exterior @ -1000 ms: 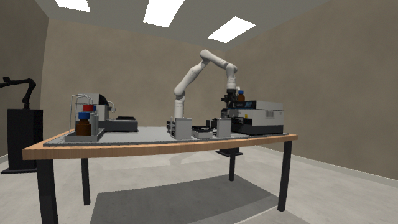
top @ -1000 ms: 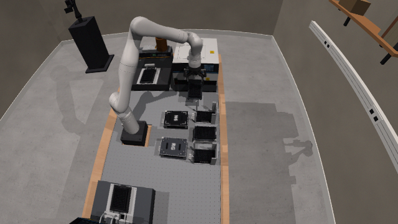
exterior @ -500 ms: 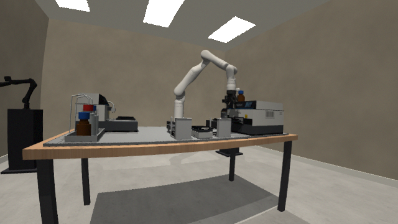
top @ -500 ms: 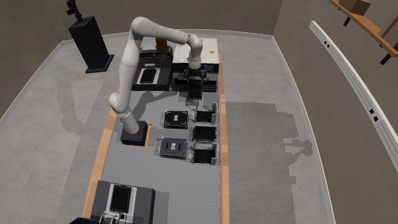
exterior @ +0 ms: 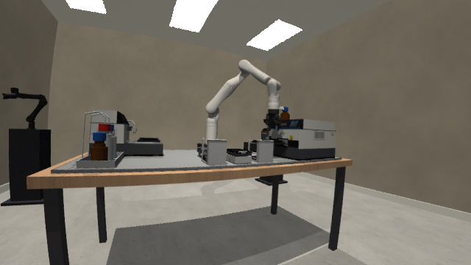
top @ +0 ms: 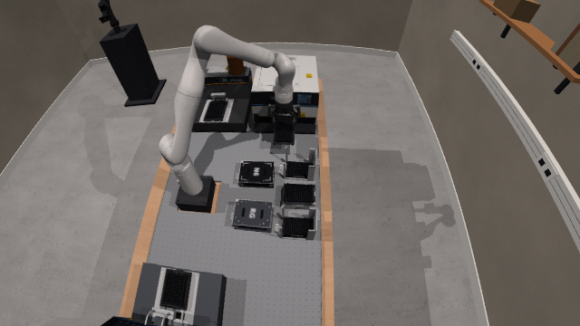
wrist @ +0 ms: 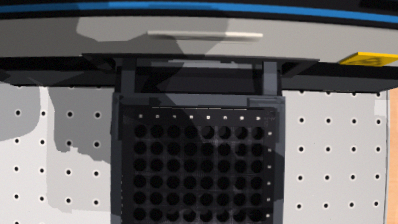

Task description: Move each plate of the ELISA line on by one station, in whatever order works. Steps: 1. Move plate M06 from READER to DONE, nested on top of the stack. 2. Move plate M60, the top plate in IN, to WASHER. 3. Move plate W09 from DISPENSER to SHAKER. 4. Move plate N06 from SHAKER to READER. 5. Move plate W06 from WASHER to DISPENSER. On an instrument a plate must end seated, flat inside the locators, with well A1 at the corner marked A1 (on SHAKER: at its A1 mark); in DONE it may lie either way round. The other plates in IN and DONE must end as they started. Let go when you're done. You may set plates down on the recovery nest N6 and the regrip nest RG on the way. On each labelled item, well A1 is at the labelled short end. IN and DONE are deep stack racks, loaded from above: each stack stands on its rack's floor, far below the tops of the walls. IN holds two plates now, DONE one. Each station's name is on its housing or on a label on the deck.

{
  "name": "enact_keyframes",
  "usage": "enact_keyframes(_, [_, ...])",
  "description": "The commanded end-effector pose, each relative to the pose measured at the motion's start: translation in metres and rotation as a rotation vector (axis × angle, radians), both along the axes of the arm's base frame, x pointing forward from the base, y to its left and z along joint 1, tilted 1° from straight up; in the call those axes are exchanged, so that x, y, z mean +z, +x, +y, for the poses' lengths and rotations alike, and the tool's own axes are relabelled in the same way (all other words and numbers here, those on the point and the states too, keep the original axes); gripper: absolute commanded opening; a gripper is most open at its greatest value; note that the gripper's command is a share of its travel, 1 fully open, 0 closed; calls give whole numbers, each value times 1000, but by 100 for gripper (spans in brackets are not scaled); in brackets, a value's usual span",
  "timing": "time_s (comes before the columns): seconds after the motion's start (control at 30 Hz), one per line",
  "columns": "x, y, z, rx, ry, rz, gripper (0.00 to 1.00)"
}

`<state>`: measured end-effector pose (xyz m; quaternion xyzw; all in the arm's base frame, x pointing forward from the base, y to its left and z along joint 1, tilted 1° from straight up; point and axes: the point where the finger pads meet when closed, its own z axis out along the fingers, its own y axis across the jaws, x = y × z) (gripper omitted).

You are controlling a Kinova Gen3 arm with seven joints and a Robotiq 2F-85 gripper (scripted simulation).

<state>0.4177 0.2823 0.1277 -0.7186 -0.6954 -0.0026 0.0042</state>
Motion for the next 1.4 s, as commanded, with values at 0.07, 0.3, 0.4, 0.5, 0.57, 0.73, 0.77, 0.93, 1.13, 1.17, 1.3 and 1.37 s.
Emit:
enact_keyframes(0.07, [-7, 0, 0, 0, 1, -1, 100])
enact_keyframes(0.3, [-14, 0, 0, 0, 1, -1, 100])
enact_keyframes(0.4, [-18, 0, 0, 0, 1, -1, 100])
enact_keyframes(0.5, [-22, 0, 1, 0, 1, -1, 100])
enact_keyframes(0.57, [-24, 0, 1, 0, 1, -1, 100])
enact_keyframes(0.73, [-30, 0, 1, 0, 1, -1, 100])
enact_keyframes(0.77, [-30, 0, 1, 0, 1, -1, 100])
enact_keyframes(0.93, [-36, 0, 1, 0, 1, -1, 100])
enact_keyframes(1.13, [-37, 0, 1, 0, 1, -1, 100])
enact_keyframes(1.17, [-37, 0, 1, 0, 1, -1, 100])
enact_keyframes(1.3, [-37, 0, 1, 0, 1, -1, 100])
enact_keyframes(1.37, [-37, 0, 1, 0, 1, -1, 100])
